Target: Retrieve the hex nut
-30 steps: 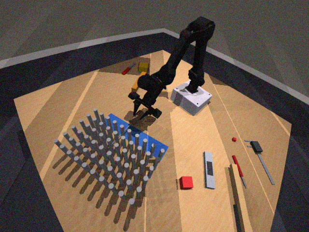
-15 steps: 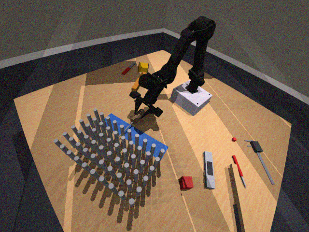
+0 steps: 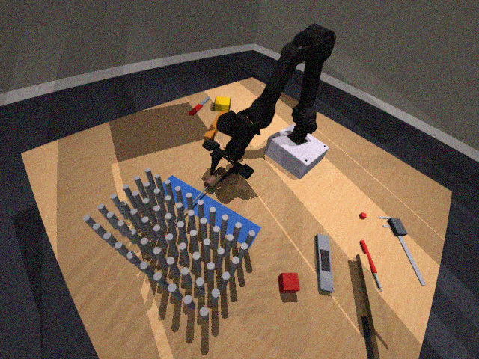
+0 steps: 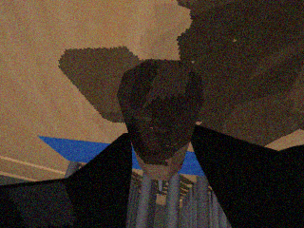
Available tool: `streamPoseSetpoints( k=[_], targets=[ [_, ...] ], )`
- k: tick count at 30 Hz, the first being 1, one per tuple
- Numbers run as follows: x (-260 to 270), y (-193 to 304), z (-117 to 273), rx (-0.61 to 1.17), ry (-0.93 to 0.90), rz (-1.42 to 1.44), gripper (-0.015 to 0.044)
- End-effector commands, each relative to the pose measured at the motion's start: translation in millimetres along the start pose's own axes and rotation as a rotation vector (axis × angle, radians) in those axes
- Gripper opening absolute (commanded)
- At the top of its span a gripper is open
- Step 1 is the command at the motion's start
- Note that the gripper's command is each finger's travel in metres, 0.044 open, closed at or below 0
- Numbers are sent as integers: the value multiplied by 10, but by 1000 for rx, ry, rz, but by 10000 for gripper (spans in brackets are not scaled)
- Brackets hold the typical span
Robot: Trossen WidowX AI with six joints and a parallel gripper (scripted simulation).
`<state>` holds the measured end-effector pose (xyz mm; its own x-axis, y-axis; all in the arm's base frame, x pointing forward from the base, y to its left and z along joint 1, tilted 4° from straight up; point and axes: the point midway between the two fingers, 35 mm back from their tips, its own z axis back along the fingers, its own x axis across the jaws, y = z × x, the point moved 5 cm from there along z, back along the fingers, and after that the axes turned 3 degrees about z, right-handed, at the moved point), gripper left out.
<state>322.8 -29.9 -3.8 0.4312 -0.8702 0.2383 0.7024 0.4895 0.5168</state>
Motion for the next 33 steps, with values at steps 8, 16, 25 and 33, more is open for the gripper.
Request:
streamPoseSetpoints(
  k=[8, 16, 25, 33],
  targets=[
    [-5, -76, 59, -1, 1, 3, 0],
    [-7, -124, 90, -2, 1, 3, 0],
    [-9, -178, 125, -3, 1, 3, 0],
    [-11, -228, 159, -4, 2, 3, 0]
  ],
)
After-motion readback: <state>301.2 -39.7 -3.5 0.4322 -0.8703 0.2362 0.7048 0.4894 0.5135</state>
